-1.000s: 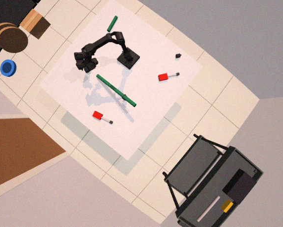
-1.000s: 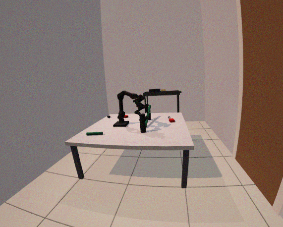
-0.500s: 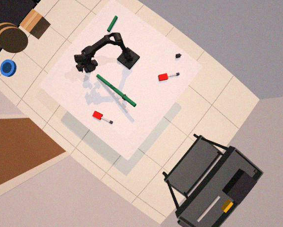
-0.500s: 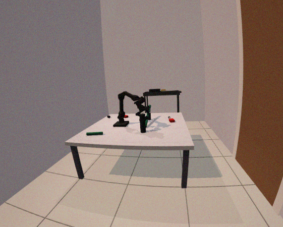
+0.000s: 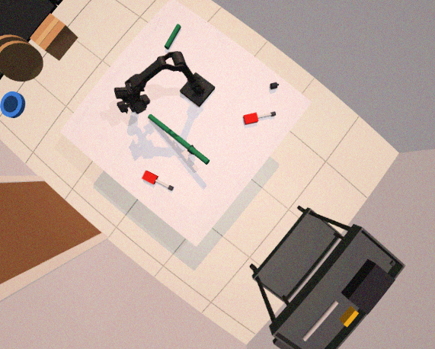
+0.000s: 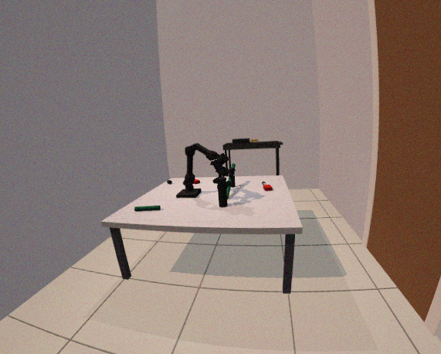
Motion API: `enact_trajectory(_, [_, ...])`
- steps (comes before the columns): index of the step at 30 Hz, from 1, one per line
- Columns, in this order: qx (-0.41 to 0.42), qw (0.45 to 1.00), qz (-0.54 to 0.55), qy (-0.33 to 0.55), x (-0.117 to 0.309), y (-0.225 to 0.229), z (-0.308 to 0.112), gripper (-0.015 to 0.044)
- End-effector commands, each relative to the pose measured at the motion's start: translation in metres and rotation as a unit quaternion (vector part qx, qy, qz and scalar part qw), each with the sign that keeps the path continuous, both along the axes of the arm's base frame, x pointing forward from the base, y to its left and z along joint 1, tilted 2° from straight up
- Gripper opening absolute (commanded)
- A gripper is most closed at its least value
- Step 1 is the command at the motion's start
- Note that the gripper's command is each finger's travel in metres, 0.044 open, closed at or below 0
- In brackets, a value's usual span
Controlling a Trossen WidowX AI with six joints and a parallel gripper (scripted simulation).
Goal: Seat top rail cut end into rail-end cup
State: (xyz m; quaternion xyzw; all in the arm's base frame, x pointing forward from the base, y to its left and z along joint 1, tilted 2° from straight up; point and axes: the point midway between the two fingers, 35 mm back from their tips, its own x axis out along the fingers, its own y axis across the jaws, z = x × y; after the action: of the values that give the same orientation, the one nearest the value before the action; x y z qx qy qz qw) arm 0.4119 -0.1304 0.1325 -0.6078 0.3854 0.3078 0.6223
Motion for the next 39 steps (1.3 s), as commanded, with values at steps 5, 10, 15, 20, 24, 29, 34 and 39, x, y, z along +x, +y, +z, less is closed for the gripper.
enact_trajectory(5, [0.002, 1.000, -0.002, 0.007, 0.0026, -0.0001, -0.0161, 0.0440])
enact_trajectory(10, [0.002, 1.000, -0.002, 0.007, 0.0026, -0.0001, -0.0161, 0.0440])
enact_trajectory(15, [0.002, 1.000, -0.002, 0.007, 0.0026, -0.0001, -0.0161, 0.0309])
enact_trajectory(20, [0.002, 1.000, -0.002, 0.007, 0.0026, -0.0001, -0.0161, 0.0177])
enact_trajectory(24, [0.002, 1.000, -0.002, 0.007, 0.0026, -0.0001, -0.0161, 0.0092])
enact_trajectory(29, [0.002, 1.000, 0.008, 0.008, 0.0008, 0.0001, -0.0161, 0.0000])
enact_trajectory(34, [0.002, 1.000, 0.020, 0.008, -0.0014, 0.0003, -0.0161, 0.0000])
enact_trajectory(39, [0.002, 0.999, 0.040, 0.009, -0.0052, 0.0004, -0.0162, 0.0000])
